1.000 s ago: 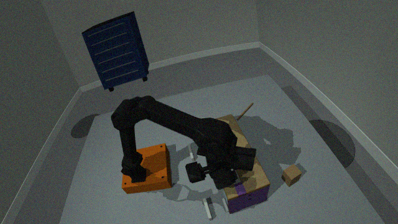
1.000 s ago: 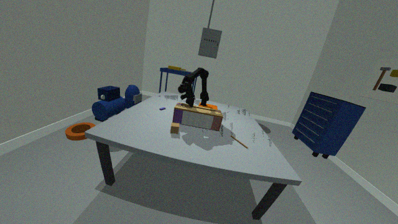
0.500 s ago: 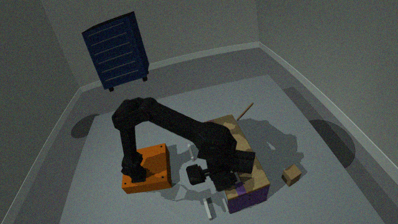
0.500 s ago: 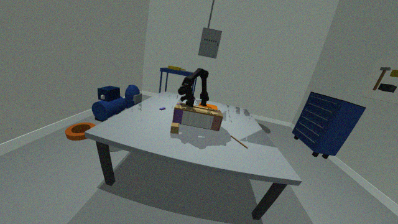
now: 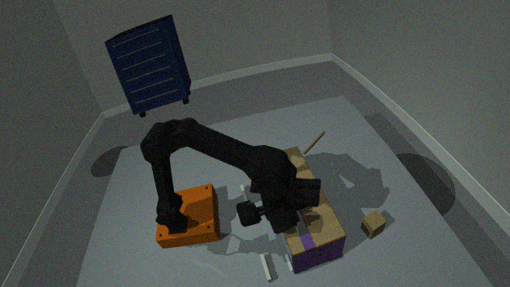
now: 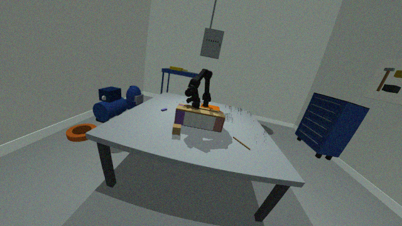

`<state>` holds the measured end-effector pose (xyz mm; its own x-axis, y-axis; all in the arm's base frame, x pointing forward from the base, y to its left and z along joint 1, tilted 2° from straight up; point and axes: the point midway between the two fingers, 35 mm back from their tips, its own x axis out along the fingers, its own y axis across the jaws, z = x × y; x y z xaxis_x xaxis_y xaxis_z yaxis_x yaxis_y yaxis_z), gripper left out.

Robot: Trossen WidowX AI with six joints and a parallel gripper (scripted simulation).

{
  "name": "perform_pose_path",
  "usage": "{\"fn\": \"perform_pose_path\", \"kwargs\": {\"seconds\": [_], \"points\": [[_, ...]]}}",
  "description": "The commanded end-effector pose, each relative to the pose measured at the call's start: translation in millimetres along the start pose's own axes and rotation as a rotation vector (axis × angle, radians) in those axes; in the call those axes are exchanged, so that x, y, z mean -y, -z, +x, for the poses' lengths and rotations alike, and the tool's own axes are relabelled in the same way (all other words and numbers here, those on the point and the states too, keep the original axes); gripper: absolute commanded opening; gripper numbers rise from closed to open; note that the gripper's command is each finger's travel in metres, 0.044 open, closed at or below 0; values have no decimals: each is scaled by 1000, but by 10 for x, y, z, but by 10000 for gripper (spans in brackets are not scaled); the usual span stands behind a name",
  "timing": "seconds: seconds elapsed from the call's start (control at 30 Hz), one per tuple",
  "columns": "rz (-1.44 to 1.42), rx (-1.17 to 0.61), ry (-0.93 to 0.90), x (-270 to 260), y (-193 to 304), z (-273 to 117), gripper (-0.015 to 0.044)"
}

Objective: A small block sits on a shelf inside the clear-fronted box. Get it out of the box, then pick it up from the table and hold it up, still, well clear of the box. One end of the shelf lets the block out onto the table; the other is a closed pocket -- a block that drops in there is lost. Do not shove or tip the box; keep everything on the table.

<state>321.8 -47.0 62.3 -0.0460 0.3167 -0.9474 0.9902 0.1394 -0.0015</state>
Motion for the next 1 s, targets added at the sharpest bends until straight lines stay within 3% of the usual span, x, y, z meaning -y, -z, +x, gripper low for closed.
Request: {"fn": "perform_pose_path", "kwargs": {"seconds": [0.0,0.97], "points": [[5,-6,-1,6,120,47,400],[5,-13,-1,-3,834,297,400]]}}
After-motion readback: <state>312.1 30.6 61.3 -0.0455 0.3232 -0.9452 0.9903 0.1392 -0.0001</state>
